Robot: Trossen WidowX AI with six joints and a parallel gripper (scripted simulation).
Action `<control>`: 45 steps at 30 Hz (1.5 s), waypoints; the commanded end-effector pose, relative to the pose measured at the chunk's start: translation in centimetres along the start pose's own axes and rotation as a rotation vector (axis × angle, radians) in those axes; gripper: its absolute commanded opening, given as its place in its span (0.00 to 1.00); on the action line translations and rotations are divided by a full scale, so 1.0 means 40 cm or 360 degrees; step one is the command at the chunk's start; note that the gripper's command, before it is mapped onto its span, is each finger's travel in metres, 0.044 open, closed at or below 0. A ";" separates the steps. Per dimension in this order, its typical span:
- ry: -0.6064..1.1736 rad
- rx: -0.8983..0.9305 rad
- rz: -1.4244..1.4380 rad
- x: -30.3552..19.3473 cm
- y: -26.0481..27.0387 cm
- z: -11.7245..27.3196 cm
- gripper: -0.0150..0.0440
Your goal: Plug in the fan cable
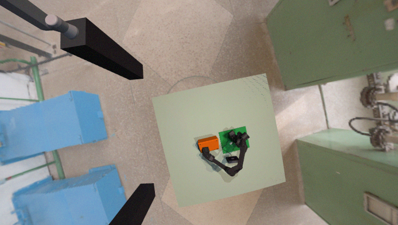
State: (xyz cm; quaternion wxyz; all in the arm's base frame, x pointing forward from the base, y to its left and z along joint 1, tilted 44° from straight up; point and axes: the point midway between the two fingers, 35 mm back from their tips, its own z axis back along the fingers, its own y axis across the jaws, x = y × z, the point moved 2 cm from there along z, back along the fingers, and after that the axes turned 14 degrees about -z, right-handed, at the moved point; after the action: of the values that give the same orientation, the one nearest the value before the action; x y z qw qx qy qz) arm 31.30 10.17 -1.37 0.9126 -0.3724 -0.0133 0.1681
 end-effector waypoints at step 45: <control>-0.0014 -0.0003 0.0204 -0.081 -0.134 0.115 0.25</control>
State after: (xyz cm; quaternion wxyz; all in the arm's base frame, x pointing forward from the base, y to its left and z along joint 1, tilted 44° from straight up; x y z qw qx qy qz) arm 28.68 8.46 5.86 0.8998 -0.3719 0.0096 0.2278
